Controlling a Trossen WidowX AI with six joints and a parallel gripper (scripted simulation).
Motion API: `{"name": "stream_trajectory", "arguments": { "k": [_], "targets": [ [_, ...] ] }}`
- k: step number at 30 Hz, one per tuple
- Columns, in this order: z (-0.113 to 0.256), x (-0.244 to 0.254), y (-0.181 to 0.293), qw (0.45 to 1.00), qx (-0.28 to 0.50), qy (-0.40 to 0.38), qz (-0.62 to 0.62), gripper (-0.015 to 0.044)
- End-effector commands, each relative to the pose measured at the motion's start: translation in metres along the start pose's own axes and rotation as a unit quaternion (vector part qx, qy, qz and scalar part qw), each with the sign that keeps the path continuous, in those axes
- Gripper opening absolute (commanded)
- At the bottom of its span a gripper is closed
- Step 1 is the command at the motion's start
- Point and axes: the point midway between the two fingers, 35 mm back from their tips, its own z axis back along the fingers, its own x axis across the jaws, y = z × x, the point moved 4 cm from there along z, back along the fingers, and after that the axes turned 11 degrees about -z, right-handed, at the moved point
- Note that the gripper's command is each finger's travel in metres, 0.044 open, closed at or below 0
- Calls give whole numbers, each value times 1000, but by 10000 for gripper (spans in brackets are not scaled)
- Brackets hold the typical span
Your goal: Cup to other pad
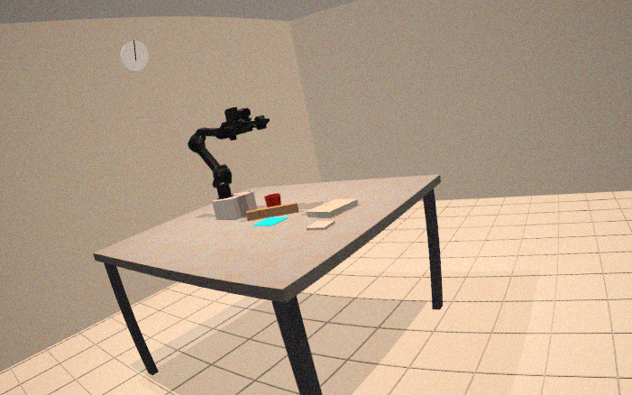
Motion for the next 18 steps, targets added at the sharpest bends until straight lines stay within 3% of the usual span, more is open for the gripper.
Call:
{"name": "stream_trajectory", "arguments": {
  "k": [1, 6, 10, 18],
  "targets": [
    [-2, 0, 4, 1000, 10, 0, -7, 374],
    [-21, 6, 90, 956, 233, 48, -169, 243],
    [-12, 10, 152, 875, 382, 137, -264, 148],
    [44, 13, 234, 648, 553, 396, -342, 148]
  ]
}}
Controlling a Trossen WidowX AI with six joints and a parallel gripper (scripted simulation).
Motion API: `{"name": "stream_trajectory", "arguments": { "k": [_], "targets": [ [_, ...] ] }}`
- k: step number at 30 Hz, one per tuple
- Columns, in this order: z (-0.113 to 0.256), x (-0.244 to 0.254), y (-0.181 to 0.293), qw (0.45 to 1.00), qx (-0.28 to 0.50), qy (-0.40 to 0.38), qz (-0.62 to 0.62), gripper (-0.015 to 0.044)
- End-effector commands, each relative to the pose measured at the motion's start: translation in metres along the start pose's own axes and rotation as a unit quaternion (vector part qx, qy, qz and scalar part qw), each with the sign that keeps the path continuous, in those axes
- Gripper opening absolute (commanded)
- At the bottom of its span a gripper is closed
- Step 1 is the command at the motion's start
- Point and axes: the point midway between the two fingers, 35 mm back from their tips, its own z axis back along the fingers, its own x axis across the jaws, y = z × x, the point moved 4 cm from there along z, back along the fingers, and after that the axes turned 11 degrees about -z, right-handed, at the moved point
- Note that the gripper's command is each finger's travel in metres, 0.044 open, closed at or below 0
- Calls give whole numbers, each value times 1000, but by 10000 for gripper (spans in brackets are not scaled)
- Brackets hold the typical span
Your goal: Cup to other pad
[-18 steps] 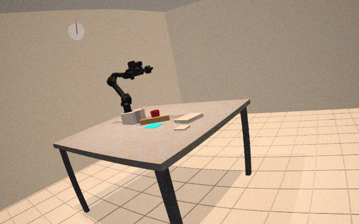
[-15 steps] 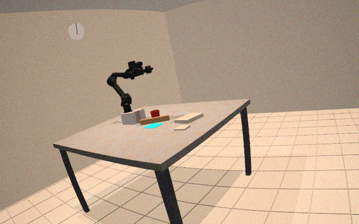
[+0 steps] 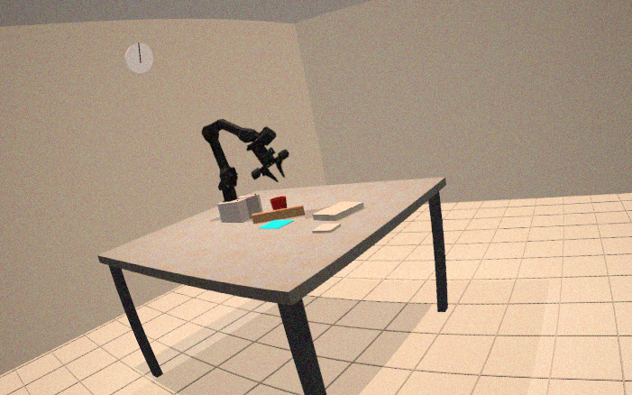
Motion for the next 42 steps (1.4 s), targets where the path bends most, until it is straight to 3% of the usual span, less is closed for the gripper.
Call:
{"name": "stream_trajectory", "arguments": {
  "k": [1, 17, 42],
  "targets": [
    [-21, -41, 48, 958, 104, 217, -153, 148],
    [-18, -51, 60, 949, 109, 242, -168, 148],
    [-54, -66, 71, 949, 109, 242, -168, 148]
  ]
}}
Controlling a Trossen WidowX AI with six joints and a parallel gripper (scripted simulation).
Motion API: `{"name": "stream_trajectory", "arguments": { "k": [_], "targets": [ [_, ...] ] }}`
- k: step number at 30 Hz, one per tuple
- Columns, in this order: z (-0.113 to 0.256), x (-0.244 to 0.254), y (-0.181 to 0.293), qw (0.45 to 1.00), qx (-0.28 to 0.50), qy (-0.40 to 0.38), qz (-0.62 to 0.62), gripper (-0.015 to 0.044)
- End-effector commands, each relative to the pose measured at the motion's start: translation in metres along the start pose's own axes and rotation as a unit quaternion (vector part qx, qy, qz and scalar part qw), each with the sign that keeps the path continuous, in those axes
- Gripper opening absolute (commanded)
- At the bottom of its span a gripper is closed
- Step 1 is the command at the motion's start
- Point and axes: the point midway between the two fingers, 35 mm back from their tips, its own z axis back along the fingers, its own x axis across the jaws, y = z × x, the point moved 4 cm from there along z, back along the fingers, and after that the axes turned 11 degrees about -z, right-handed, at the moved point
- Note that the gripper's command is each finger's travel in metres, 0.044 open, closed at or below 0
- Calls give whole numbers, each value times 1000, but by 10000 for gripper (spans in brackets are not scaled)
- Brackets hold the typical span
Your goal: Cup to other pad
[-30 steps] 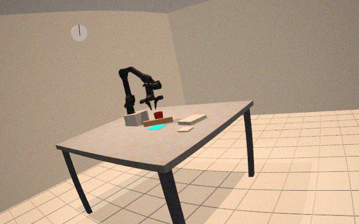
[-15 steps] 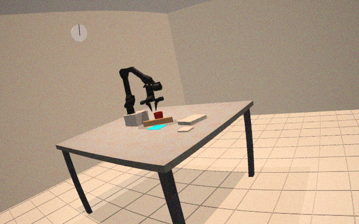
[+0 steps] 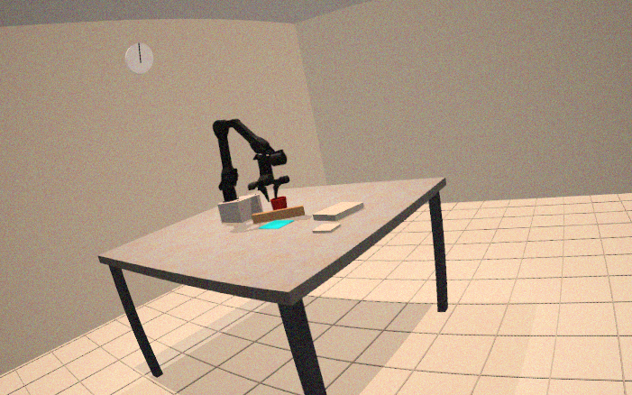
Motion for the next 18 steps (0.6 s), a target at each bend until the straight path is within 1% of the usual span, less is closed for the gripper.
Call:
{"name": "stream_trajectory", "arguments": {
  "k": [1, 18],
  "targets": [
    [-9, -2, 1, 1000, 3, 3, -2, 148],
    [-32, -5, 2, 1000, 3, 4, -2, 148]
  ]
}}
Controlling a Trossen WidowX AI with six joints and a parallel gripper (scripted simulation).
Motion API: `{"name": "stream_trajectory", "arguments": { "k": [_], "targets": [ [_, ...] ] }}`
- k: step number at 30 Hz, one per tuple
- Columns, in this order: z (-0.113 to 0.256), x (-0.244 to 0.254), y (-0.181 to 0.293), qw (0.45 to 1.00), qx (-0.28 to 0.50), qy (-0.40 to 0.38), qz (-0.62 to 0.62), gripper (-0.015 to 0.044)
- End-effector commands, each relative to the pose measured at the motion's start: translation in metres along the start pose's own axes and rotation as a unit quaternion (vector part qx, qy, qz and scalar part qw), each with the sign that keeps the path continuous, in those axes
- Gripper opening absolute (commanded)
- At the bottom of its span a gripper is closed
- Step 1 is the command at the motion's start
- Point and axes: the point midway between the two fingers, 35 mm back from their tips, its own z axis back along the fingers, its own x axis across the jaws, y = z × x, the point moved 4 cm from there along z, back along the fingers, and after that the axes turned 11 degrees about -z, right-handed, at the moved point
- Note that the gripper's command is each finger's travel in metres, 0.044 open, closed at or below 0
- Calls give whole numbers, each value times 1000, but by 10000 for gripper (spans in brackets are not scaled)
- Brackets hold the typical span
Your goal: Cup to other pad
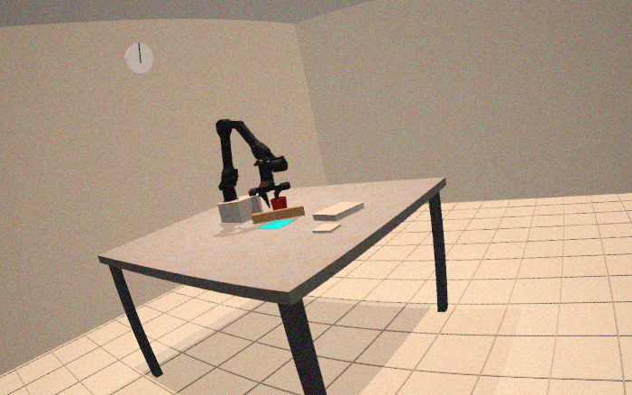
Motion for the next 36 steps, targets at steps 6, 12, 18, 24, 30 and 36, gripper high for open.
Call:
{"name": "stream_trajectory", "arguments": {
  "k": [6, 12, 18, 24, 30, 36],
  "targets": [
    [-2, -1, 0, 1000, 0, 1, 0, 95],
    [-2, -1, 0, 1000, 0, 1, 0, 16],
    [-1, -1, 0, 1000, 0, 1, 0, 0],
    [14, 1, 0, 1000, 1, 1, 0, 0],
    [34, 1, -1, 1000, 2, 1, -1, 0],
    [55, 0, -1, 1000, 3, 2, -2, 0]
  ]
}}
